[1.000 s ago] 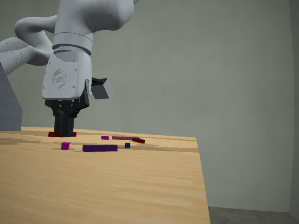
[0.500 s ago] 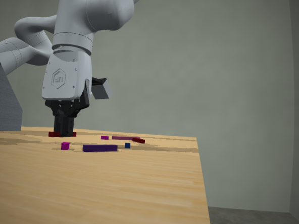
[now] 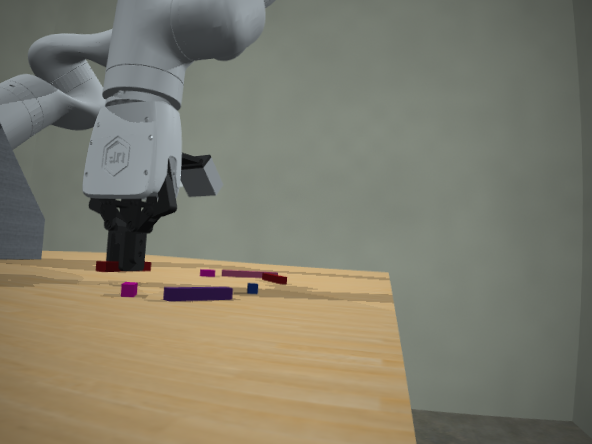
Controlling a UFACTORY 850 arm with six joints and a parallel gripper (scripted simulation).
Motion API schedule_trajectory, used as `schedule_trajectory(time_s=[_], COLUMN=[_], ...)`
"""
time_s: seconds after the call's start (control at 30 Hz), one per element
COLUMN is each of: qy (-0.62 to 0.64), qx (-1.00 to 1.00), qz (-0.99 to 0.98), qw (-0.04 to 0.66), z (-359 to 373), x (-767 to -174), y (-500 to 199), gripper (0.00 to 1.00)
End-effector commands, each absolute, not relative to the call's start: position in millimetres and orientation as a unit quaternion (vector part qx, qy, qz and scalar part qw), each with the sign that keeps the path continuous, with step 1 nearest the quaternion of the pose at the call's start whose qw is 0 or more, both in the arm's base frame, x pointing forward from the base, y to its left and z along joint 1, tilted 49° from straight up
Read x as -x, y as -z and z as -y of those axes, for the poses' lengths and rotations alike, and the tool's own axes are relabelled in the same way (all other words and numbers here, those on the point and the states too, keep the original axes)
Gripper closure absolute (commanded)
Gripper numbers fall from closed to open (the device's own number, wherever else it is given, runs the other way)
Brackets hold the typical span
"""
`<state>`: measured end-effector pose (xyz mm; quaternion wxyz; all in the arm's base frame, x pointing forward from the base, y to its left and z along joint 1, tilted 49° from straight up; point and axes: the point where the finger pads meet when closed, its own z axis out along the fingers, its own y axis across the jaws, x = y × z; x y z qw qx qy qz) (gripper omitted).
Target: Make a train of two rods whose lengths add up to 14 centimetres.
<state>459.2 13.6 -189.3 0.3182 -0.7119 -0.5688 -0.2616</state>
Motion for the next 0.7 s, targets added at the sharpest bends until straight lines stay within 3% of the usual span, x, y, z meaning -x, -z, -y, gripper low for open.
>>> schedule_trajectory(time_s=[0.0,0.67], qy=[0.262,0.262], qx=[0.712,0.712], qz=[0.569,0.569], qw=[0.318,0.318], z=[-12.9,-18.1], x=[-460.0,-460.1], y=[189.0,193.6], gripper=[0.96,0.96])
